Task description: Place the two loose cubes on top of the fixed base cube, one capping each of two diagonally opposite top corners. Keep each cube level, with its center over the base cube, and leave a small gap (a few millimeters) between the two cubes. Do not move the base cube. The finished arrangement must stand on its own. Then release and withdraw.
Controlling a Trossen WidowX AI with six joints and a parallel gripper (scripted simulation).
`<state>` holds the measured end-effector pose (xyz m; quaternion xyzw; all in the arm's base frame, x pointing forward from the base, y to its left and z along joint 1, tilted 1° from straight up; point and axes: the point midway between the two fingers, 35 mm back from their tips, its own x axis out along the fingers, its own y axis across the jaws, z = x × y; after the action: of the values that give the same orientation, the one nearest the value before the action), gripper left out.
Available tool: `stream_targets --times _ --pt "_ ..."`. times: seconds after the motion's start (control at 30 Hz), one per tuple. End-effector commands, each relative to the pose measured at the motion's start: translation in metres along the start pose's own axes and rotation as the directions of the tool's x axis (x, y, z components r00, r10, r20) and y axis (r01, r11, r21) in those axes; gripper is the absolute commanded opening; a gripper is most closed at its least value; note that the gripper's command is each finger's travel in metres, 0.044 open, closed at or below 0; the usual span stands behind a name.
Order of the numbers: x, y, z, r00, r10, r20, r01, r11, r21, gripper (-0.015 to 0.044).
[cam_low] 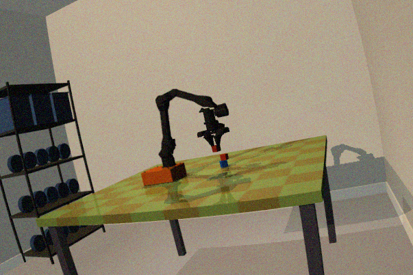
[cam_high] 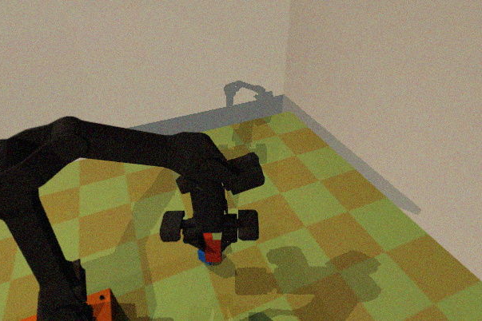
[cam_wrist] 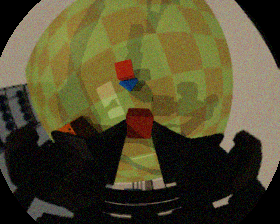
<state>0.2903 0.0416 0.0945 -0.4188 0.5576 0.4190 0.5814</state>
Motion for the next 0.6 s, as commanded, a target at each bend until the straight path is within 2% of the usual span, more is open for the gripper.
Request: stream_targets --times 0.0,0.33,0.57 --pt "0.001 0.005 0.013 1.000 -0.003 -0.001 0.003 0.999 -0.049 0.0105" --pt "0.002 0.021 0.042 1.000 -0.002 0.002 0.002 0.987 -0.158 0.0105" --pt "0.013 0.022 0.044 1.000 -0.002 0.002 0.002 0.986 -0.165 0.0105"
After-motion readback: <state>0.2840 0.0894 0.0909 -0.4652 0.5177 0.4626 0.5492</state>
